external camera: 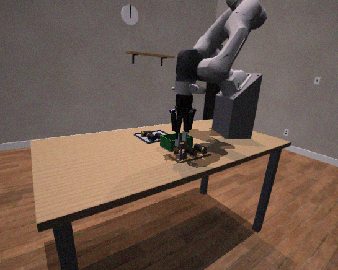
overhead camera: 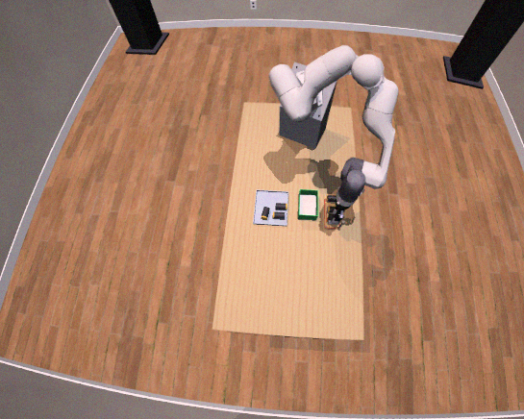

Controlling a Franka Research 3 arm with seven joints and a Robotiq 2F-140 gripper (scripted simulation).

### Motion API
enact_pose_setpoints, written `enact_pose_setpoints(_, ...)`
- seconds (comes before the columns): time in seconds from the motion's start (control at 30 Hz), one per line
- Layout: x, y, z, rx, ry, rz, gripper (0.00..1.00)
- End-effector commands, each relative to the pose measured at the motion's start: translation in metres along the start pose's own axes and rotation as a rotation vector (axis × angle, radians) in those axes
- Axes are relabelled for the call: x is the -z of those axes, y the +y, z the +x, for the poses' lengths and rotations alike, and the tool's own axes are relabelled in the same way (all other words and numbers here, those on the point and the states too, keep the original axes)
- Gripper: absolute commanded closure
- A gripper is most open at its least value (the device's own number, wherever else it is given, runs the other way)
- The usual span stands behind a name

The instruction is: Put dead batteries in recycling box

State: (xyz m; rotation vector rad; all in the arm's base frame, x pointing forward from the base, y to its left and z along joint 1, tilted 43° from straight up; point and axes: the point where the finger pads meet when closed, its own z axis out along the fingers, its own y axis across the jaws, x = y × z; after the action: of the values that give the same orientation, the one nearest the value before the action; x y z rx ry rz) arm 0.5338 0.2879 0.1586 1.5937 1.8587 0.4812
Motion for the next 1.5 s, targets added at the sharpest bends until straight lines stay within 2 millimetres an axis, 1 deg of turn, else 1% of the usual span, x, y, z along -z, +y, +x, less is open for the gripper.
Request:
enact_pose_setpoints(0.0, 0.0005, 0.0017, 0.0015, 0.014, 0.002, -0.005, 0.84)
enact_pose_setpoints(0.6, 0.0005, 0.0017, 0.0015, 0.014, 0.002, -0.005, 0.84)
enact_pose_setpoints(0.97, 0.0005, 0.0017, 0.0015, 0.060, 0.002, -0.005, 0.84)
enact_pose_setpoints(1.47, 0.0005, 0.0026, 0.0027, 0.062, 0.002, -0.005, 0.84)
